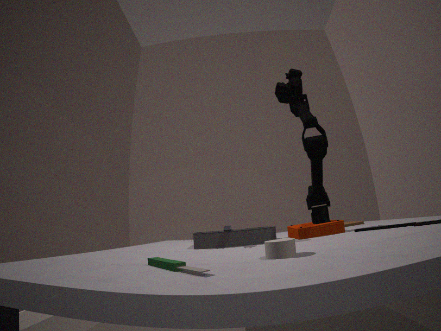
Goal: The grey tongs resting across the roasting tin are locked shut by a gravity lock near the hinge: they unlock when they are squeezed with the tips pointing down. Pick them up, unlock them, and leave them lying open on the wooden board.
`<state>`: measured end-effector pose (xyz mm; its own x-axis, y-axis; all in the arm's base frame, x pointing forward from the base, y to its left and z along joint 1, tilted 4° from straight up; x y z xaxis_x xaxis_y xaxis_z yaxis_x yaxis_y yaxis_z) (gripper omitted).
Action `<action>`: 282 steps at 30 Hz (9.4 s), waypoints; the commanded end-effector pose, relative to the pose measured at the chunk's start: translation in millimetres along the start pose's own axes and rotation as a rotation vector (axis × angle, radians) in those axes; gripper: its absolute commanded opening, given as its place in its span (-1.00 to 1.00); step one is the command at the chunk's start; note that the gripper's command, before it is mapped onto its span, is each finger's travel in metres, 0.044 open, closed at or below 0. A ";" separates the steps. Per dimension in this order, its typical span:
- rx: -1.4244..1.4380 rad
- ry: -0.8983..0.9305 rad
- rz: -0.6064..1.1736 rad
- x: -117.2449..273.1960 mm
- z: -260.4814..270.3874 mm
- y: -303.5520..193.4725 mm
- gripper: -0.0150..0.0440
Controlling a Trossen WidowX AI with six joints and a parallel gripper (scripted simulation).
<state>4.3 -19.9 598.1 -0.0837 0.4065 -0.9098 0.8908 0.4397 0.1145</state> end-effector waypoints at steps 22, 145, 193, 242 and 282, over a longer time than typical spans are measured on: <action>-0.467 0.901 -0.190 41.4 232.3 46.9 0.39; -0.094 1.937 -1.480 428.6 268.5 268.3 -0.99; 0.232 2.231 -1.564 353.2 253.9 306.7 -1.00; 0.069 2.743 -0.004 322.4 341.5 275.7 -1.00; -0.385 1.834 2.130 287.6 433.6 196.9 -1.00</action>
<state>351.5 -154.7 185.9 -0.0436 -0.0332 0.9985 0.4326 -0.9015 -0.0111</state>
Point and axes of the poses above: the point midway between the two fingers, 35 mm back from their tips, its own x axis back along the fingers, its own z axis across the jaws, y = z × x, the point moved 10 cm from there along x, back along the fingers, and after that the axes turned 3 degrees about -x, right-handed, at the moved point
